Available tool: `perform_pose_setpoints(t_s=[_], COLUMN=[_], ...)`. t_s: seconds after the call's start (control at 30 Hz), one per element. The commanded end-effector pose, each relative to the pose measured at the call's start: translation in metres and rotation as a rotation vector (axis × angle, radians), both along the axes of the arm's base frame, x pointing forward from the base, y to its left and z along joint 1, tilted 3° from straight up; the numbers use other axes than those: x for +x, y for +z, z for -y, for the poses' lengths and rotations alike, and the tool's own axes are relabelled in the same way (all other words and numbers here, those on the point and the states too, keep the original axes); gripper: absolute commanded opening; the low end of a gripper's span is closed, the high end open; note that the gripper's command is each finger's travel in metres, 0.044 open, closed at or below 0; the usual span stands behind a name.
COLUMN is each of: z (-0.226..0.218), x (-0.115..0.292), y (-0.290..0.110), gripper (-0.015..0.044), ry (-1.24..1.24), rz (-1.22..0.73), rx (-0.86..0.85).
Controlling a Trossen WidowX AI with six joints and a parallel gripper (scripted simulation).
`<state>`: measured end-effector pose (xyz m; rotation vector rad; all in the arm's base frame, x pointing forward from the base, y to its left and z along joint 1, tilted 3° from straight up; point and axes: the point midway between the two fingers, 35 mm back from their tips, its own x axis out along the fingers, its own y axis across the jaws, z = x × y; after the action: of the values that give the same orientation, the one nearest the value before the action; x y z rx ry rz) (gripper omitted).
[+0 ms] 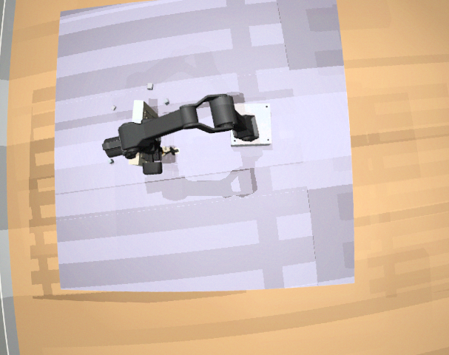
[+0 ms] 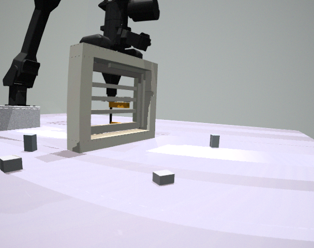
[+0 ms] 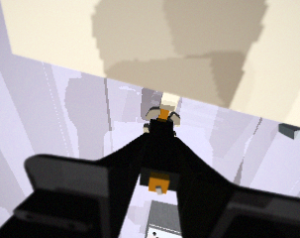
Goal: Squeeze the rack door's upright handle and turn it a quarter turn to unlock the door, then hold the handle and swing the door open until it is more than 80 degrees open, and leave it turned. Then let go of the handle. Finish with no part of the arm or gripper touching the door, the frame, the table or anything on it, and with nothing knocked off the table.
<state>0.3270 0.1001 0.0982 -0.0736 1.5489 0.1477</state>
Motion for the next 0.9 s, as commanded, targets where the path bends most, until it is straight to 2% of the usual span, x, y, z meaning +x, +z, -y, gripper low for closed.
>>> perform_pose_setpoints(t_s=[0.0,0.87], z=[0.0001,0.0], x=[-0.0003,-0.0003], y=[-0.0007,-0.0007], gripper=[0.0011,0.0011], ry=[0.144,1.424], rz=[0.005,0.068], rx=[-0.002,-0.02])
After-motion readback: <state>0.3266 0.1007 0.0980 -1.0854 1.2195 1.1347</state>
